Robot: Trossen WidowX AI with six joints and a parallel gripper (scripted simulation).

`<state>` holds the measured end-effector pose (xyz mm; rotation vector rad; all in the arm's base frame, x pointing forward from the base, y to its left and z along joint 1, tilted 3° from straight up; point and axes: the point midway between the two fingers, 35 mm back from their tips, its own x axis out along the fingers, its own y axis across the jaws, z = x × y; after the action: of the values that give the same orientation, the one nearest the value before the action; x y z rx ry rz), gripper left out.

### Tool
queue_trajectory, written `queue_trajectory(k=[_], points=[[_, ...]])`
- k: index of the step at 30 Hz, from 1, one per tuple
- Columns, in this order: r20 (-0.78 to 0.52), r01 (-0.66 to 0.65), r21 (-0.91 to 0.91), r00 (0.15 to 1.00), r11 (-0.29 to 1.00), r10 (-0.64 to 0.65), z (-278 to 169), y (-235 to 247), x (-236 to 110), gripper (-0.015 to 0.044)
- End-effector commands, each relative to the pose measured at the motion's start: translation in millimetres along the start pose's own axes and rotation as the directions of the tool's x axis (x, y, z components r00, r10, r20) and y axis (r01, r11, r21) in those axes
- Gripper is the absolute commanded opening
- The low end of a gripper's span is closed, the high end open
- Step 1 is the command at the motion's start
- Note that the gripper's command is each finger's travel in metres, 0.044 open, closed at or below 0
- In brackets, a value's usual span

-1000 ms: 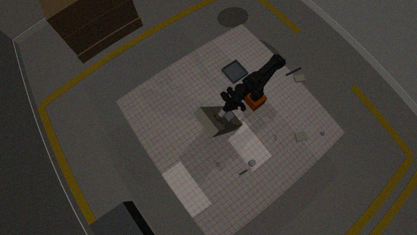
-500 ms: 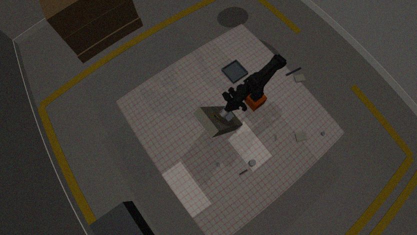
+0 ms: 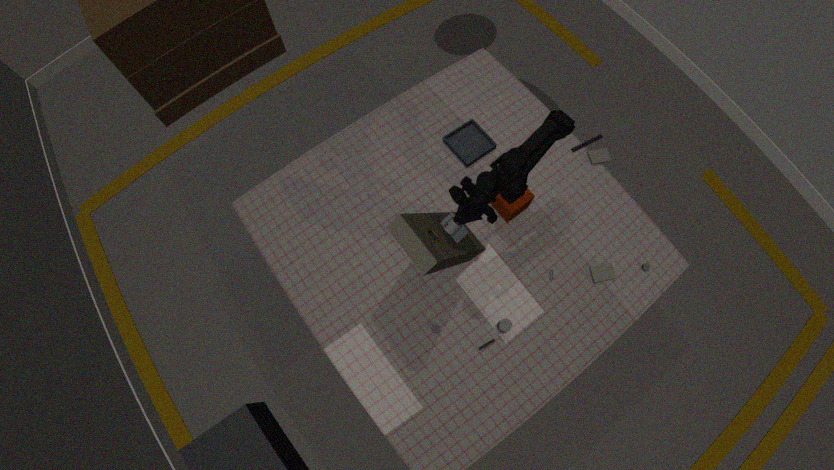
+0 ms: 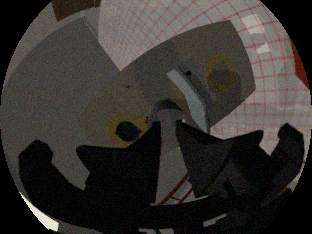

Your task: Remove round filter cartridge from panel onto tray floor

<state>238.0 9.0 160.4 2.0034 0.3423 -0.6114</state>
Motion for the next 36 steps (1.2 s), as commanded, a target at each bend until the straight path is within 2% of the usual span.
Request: queue_trajectory(k=[1, 13, 20, 24, 32, 35, 36], points=[[-0.002, -0.004, 0.000, 1.000, 1.000, 0.004, -1.4, 2.3, -0.4, 0.0089], [-0.006, -0.018, -0.003, 1.000, 1.000, 0.018, 0.5, 0.6, -0.4, 0.0089], [-0.007, -0.020, -0.003, 1.000, 1.000, 0.020, -35.0, 59.6, -10.1, 0.0089], [-0.007, -0.021, -0.003, 1.000, 1.000, 0.021, -38.6, 65.5, -10.6, 0.0089], [-0.015, -0.027, 0.003, 1.000, 1.000, 0.027, -66.3, 110.3, -52.9, 0.0299], [-0.016, -0.027, 0.004, 0.999, 1.000, 0.028, -68.7, 114.3, -57.6, 0.0378], [-0.014, -0.025, -0.012, 1.000, 1.000, 0.025, -68.2, 113.6, -57.1, 0.0352]])
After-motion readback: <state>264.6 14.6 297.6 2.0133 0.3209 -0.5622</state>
